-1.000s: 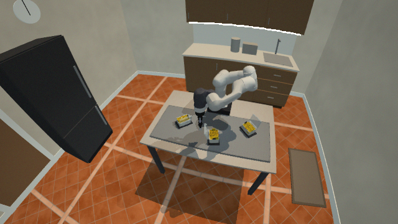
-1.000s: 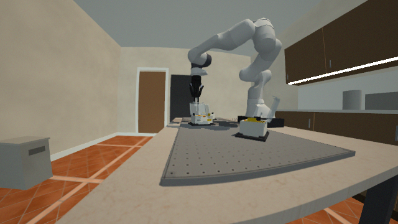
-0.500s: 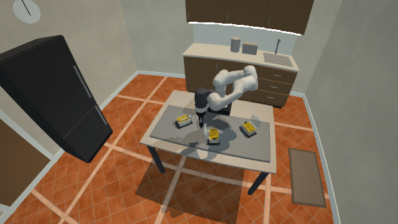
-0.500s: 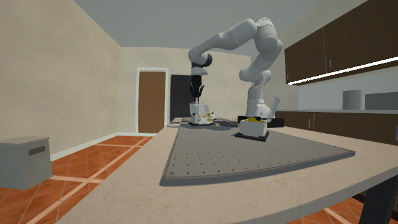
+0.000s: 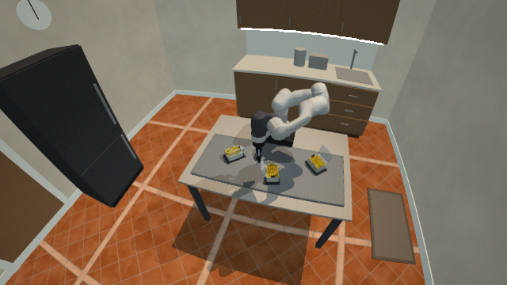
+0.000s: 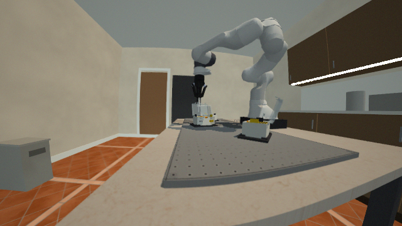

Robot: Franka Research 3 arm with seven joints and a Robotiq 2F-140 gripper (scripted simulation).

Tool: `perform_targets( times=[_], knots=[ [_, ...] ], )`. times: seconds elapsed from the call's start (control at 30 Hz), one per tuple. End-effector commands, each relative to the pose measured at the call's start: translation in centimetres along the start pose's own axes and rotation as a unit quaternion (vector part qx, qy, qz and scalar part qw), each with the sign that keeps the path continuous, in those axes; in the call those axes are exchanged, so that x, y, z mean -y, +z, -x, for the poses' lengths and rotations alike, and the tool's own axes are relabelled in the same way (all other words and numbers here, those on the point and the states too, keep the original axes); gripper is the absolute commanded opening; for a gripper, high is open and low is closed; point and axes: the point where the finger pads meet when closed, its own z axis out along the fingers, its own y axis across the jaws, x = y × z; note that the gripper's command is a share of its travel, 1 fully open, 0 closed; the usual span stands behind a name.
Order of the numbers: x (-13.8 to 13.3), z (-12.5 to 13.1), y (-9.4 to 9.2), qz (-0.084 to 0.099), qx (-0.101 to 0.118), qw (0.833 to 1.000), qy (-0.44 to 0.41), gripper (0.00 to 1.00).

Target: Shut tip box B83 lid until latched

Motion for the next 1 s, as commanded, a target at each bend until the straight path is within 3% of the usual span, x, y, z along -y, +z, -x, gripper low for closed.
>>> perform_targets(
  times=[0.0,0.97],
  knots=[
    [0.1,-0.5,-0.1,-0.001,-0.001,1.000,0.008,0.00],
    [0.0,-3.8,-0.5,-0.001,-0.001,1.000,0.008,0.00]
  ],
)
